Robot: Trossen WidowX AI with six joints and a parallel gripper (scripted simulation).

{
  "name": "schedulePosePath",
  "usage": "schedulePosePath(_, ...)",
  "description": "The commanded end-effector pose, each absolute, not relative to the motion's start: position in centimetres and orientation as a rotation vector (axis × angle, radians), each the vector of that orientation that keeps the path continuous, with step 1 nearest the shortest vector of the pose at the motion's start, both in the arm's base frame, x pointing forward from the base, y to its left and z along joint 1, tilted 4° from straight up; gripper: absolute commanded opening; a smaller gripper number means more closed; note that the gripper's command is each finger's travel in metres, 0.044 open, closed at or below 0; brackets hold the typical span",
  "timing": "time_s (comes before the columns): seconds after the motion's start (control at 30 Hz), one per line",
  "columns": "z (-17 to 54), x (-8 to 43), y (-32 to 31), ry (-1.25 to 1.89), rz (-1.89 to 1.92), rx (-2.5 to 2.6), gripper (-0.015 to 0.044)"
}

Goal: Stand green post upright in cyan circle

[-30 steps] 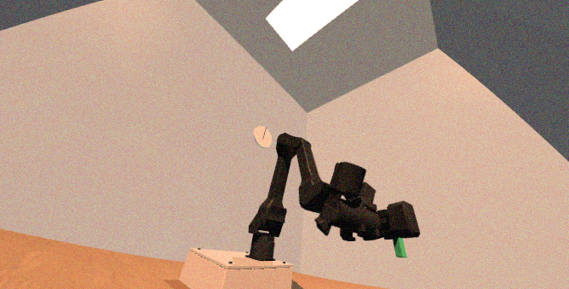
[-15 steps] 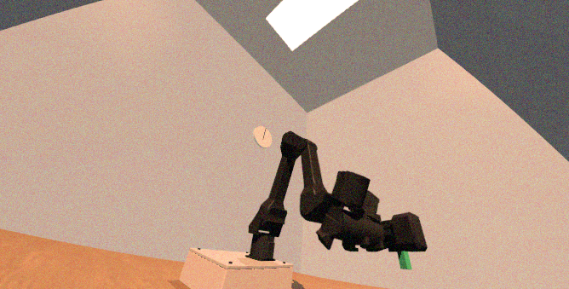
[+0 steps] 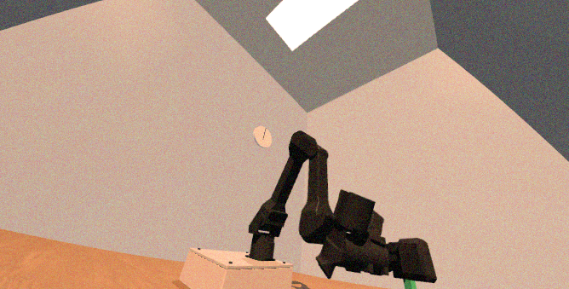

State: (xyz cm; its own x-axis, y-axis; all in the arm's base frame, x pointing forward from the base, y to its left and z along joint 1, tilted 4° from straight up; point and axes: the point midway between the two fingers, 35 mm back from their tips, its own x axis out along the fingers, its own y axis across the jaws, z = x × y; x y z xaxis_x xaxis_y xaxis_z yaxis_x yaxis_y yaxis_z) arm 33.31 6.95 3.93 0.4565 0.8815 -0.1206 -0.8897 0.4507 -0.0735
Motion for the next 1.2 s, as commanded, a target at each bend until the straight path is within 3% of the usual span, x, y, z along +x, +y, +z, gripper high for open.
schedulePosePath(0.0, 2.7, 33.2, 6.9, 0.067, 1.099, -0.134, 0.0023)
schedulePosePath(0.87, -0.6, 33.1, 6.9, 0.071, 1.095, -0.13, 0.0023)
schedulePosePath(1.17, -0.6, 33.1, 6.9, 0.071, 1.095, -0.13, 0.0259)
